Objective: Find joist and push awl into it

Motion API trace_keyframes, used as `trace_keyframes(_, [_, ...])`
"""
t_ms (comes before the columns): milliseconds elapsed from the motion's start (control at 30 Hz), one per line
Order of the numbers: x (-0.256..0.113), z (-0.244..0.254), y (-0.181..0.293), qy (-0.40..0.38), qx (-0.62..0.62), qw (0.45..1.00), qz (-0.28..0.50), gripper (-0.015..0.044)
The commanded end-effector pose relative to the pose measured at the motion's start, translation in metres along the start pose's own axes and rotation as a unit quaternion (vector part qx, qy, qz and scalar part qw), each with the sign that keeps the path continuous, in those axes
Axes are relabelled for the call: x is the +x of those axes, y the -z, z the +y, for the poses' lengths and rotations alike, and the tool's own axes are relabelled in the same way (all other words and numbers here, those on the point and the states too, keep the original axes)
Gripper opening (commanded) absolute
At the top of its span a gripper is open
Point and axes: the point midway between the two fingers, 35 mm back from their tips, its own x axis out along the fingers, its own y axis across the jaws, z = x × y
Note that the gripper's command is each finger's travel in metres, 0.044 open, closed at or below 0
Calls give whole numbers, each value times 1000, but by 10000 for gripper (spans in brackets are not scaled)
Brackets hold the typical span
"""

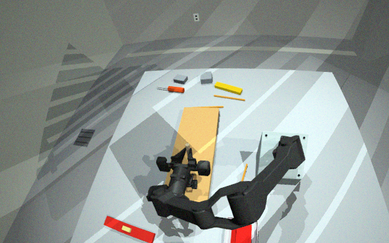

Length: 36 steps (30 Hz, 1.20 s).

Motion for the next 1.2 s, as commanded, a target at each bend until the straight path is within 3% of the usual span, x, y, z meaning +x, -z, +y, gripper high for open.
trace_keyframes(0, [1,-1,-6,0,3,1000,-1,0])
trace_keyframes(1167, [3,0,-12,0,0,1000,2,0])
